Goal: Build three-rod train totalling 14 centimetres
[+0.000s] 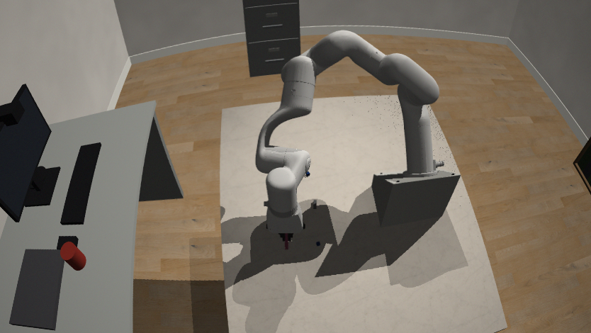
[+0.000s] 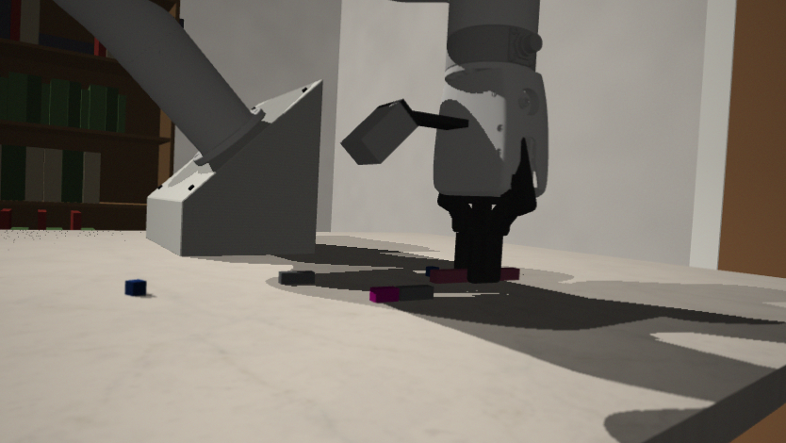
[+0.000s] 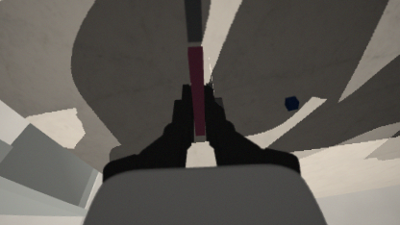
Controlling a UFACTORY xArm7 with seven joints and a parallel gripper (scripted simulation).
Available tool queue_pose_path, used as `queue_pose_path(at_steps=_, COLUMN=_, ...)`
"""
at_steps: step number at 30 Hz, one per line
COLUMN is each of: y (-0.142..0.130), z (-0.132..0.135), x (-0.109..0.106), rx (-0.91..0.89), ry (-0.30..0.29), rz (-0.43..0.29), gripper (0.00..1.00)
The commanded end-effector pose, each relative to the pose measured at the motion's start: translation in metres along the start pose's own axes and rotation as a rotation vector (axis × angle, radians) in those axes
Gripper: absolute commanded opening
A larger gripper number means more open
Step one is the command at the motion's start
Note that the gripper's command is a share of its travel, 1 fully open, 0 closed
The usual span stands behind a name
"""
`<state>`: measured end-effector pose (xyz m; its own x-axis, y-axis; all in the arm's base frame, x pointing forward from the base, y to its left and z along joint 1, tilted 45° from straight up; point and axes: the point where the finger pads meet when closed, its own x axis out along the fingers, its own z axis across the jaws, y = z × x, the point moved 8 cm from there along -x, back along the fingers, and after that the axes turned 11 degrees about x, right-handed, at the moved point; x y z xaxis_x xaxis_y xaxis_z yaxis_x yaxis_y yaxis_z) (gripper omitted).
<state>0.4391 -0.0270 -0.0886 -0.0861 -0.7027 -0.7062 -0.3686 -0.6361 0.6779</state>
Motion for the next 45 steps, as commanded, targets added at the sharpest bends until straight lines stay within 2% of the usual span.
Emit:
queue_pose_path(at_steps=1, y=-0.001, z=-0.001, x=-0.001, rx=0.0, ry=0.003, rz=-0.004, gripper=0.04)
queue_pose_path(at_steps=18, y=-0.001, z=-0.001, x=0.009, rx=0.0, ry=0.003, rz=-0.004, gripper=0.04)
queue_pose_path(at_steps=45, y=-0.001, z=-0.001, x=0.01, rx=0.0, ry=0.003, rz=-0.004, gripper=0.04)
